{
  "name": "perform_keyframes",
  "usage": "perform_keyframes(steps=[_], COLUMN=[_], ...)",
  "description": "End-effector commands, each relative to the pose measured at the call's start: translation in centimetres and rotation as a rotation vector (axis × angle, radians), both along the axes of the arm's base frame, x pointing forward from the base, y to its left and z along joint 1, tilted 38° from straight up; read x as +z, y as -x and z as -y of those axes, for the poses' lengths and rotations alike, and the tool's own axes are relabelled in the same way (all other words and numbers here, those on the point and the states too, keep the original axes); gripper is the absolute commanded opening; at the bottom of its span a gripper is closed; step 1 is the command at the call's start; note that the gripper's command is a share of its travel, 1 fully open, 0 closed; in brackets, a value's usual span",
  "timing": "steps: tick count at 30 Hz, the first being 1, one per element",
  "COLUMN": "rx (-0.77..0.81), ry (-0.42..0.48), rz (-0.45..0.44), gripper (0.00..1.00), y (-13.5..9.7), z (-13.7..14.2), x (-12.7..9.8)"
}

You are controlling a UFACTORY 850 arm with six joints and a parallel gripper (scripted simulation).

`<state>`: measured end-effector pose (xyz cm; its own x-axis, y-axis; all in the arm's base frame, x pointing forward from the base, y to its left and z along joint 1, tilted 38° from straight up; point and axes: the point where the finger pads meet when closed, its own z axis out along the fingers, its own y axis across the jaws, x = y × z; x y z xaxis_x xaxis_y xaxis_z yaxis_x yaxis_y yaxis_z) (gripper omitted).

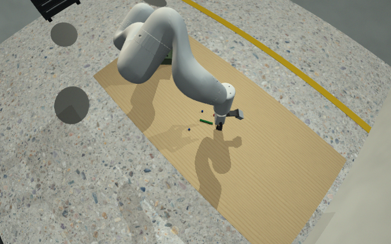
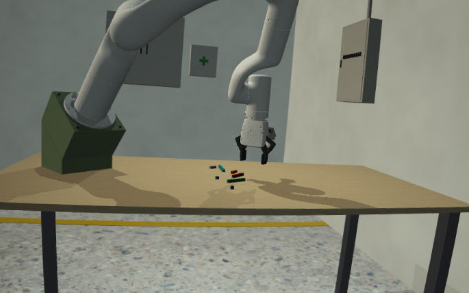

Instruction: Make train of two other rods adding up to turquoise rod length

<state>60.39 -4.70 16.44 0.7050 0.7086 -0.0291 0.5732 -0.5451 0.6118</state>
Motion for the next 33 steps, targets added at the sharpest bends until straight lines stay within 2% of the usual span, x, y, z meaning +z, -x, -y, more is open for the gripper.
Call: perform_keyframes(steps=[1, 6, 12, 15, 27, 29, 33], rx=[0.000, -0.018, -0.109, -0.214, -0.447, -0.447, -0.552], ry=[0.000, -0.010, -0.057, -0.111, -0.234, -0.234, -0.291], rz=[0.001, 0.011, 0.060, 0.118, 0.250, 0.250, 0.311], gripper=[1.00, 1.00, 1.00, 1.00, 1.00, 1.00, 1.00], y=[0.0, 0.1, 1.0, 2.0, 4.4, 4.4, 5.6], z=[0.0, -0.2, -1.2, -2.3, -4.6, -4.6, -5.6], x=[0.1, -0.2, -1.2, -2.4, -4.9, -4.9, -6.0])
